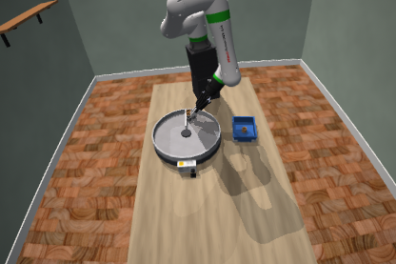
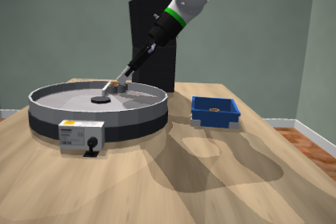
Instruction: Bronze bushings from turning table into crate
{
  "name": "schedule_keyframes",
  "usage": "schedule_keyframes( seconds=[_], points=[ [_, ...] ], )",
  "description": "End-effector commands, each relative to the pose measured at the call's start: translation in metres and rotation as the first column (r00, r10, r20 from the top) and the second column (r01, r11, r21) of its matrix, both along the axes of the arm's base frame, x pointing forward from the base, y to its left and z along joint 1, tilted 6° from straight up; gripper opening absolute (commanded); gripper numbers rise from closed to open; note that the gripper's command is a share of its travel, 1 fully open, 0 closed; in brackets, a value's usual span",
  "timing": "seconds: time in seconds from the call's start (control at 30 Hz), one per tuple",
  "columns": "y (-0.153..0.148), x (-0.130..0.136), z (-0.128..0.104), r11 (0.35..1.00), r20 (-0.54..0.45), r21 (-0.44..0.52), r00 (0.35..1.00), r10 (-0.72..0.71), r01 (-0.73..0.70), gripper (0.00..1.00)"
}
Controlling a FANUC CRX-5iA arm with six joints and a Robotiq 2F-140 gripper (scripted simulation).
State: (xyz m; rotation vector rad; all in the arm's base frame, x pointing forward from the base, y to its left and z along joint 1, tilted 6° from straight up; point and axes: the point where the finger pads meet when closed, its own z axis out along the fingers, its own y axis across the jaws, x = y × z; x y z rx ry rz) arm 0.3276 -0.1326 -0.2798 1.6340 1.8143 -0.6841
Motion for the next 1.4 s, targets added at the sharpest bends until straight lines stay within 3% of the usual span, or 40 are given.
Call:
schedule_keyframes(
  seconds=[0.0,1.03,1.37],
  points=[
    [0.0,0.0,0.0,1.0,0.0,0.0,1.0,0.0,0.0,0.06],
    [0.0,0.0,0.0,1.0,0.0,0.0,1.0,0.0,0.0,0.06],
    [-0.001,0.0,-0.011,1.0,0.0,0.0,1.0,0.0,0.0,0.06]
  ],
)
